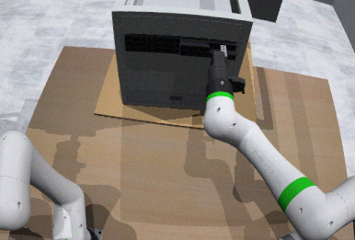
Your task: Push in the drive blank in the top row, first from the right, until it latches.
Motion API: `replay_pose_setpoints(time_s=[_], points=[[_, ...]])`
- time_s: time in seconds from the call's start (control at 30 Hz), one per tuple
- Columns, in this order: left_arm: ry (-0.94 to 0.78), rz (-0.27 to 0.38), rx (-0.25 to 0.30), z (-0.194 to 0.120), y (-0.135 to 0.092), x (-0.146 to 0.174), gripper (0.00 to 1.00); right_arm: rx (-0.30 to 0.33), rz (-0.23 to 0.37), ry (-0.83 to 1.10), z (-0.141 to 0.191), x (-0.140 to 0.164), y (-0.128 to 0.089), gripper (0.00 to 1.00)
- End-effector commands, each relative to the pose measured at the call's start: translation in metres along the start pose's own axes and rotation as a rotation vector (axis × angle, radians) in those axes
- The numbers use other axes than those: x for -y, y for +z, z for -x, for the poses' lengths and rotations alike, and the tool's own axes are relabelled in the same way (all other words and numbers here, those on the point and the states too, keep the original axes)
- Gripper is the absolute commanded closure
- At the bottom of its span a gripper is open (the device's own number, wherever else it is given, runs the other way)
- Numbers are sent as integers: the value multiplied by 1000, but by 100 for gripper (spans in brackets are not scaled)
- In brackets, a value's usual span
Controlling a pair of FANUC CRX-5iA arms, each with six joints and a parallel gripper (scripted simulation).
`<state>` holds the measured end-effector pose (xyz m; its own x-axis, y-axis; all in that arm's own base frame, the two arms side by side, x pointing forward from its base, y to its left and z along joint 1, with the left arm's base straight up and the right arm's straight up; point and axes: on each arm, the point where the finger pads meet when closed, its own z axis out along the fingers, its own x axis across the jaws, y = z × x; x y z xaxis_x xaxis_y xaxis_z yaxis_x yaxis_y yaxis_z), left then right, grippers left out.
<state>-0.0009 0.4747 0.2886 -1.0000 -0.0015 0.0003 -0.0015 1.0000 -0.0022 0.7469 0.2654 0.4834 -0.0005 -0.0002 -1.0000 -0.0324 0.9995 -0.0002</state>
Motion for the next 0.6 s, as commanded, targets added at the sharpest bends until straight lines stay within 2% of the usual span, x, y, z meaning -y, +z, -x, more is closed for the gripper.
replay_pose_setpoints(time_s=[0.0,0.57], points=[[0,2,0,0,-1,0,0,2,0,1,2,0,1,100],[0,2,0,0,-1,0,0,2,0,1,2,0,4,100]])
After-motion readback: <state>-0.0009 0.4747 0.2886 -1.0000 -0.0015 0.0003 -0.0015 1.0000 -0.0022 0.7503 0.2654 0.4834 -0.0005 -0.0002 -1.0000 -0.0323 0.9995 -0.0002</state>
